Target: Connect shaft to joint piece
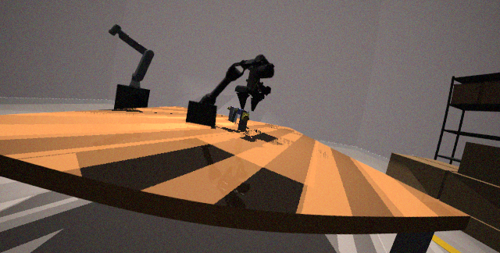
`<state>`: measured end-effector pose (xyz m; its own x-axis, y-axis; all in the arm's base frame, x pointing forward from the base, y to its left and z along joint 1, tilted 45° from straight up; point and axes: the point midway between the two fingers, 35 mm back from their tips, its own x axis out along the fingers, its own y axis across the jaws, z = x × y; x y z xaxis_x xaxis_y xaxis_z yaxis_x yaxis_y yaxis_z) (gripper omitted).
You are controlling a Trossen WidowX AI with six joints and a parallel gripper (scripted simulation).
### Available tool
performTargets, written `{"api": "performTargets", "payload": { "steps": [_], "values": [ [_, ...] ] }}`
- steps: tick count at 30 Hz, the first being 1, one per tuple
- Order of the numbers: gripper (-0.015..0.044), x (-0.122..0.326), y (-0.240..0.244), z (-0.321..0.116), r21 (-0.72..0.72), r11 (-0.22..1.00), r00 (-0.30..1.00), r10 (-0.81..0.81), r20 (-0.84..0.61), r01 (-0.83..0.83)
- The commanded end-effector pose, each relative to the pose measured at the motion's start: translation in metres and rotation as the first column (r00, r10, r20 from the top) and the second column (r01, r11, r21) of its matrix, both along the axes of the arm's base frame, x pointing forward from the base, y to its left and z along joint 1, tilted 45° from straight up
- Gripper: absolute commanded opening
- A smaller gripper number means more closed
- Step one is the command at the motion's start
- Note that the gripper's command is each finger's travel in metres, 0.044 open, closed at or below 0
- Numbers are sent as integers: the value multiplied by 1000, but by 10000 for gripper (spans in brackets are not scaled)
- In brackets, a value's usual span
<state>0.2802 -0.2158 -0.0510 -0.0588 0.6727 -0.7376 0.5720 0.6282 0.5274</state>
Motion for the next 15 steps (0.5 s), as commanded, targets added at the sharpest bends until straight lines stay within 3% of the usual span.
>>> {"api": "performTargets", "payload": {
  "steps": [1,15],
  "values": [
    [440,-1,6,-5,-4,995,991,-97,-93,97],
    [440,-2,19,-20,-117,903,820,-425,-384,413]
  ]
}}
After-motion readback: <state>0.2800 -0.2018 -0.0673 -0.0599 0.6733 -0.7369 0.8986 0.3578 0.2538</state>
